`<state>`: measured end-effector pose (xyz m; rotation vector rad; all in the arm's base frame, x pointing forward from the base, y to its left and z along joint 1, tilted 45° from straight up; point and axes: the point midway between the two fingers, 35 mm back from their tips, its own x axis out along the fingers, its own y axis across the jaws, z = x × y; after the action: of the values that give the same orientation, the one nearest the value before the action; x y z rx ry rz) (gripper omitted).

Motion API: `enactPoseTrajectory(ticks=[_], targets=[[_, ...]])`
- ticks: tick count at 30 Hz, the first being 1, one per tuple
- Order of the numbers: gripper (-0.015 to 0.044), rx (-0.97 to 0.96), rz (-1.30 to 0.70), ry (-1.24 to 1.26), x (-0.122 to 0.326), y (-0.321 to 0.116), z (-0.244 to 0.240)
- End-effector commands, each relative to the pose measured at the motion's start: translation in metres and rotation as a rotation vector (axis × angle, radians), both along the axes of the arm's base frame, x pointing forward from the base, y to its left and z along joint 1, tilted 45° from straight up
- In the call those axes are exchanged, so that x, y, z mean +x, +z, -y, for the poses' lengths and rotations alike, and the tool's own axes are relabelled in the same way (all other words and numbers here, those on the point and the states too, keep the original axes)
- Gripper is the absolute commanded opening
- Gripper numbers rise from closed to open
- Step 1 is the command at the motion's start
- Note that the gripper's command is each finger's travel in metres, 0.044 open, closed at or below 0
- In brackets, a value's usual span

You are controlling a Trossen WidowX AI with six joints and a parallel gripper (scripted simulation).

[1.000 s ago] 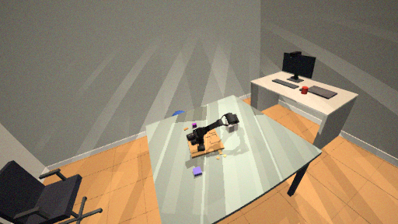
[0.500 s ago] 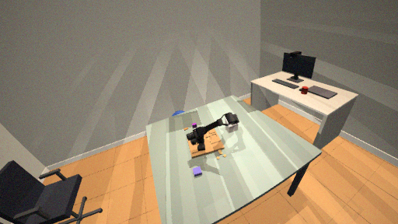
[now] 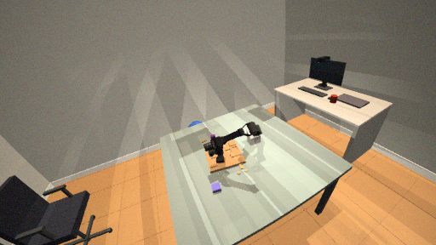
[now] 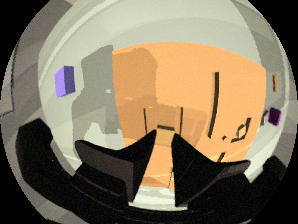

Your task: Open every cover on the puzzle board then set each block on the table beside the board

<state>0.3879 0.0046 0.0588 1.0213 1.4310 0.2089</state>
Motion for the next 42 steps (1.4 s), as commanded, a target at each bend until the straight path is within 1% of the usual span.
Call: enactPoseTrajectory(ticks=[1, 15, 34, 42], targets=[[0.008, -0.004, 0.013, -0.001, 0.001, 0.006, 0.006], [0.008, -0.004, 0.01, -0.003, -0.003, 0.018, 0.017], [0.008, -0.006, 0.009, -0.003, -0.013, 0.05, 0.048], [0.008, -0.021, 0.007, -0.008, -0.017, 0.034, 0.068]])
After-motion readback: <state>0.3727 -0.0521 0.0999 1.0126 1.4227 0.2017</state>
